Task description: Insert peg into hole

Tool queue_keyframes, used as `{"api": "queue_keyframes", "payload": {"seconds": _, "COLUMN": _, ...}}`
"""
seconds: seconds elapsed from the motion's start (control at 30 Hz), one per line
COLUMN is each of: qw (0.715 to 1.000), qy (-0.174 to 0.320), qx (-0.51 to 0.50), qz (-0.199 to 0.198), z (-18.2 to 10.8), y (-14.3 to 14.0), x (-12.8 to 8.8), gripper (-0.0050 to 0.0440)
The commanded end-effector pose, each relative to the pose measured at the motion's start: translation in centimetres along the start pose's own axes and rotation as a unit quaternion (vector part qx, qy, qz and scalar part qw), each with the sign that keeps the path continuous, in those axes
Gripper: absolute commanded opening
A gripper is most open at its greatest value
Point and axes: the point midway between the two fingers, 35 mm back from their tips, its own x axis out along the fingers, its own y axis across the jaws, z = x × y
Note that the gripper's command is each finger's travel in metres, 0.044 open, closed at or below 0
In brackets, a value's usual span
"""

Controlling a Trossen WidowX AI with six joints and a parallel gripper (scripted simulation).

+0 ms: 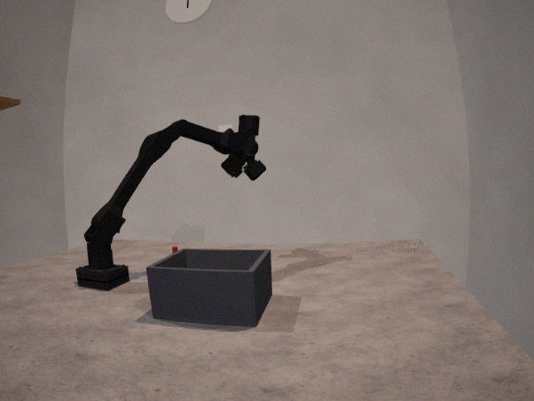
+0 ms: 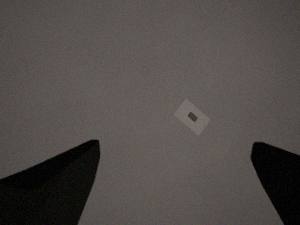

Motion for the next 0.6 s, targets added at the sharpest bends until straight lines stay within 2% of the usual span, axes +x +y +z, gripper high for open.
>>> {"api": "queue_keyframes", "payload": {"seconds": 0.0, "qw": 1.0, "qy": 0.0, "qx": 0.0, "qz": 0.0, "z": 0.0, "y": 0.0, "x": 0.0, "gripper": 0.04}}
{"api": "queue_keyframes", "payload": {"seconds": 0.53, "qw": 1.0, "qy": 0.0, "qx": 0.0, "qz": 0.0, "z": 0.0, "y": 0.0, "x": 0.0, "gripper": 0.04}}
{"api": "queue_keyframes", "payload": {"seconds": 0.57, "qw": 1.0, "qy": 0.001, "qx": 0.011, "qz": 0.003, "z": -0.01, "y": 0.06, "x": -0.12, "gripper": 0.0424}}
